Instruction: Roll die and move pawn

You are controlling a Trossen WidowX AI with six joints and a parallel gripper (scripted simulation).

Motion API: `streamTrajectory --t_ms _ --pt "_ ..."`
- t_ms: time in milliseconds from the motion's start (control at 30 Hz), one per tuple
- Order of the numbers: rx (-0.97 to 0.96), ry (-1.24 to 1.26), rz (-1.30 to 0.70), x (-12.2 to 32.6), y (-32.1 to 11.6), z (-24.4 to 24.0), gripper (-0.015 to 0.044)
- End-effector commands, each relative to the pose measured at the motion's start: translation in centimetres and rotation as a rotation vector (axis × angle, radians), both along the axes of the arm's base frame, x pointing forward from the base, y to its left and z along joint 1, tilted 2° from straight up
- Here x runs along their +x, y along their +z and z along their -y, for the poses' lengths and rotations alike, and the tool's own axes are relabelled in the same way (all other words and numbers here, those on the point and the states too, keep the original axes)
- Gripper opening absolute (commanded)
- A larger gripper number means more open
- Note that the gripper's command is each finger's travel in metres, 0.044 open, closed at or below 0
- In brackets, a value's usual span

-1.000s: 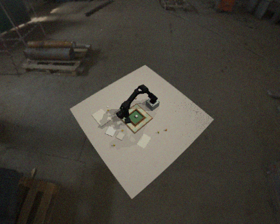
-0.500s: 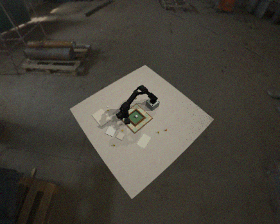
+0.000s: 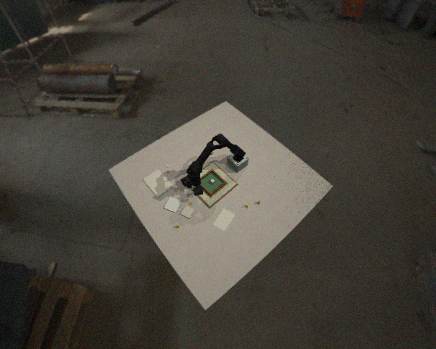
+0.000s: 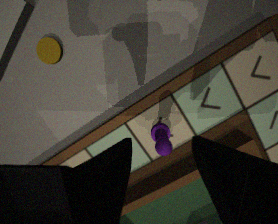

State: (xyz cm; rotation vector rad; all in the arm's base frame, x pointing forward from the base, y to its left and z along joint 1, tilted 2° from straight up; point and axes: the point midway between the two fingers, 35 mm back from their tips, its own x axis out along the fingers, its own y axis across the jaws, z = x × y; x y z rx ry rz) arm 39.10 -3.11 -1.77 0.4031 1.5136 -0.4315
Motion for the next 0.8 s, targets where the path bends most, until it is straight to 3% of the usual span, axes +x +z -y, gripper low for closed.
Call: streamTrajectory --t_ms 0,267,467,767 --pt "0.003 -0.005 -0.01 -0.3 -1.0 0.0 0.02" --pt "0.003 -0.005 -0.01 -0.3 -2.1 0.0 0.02" --pt "0.003 -0.005 -0.01 -0.3 -2.1 0.0 0.0043" --pt "0.003 -0.005 -0.01 -0.3 -2.1 0.0 0.0"
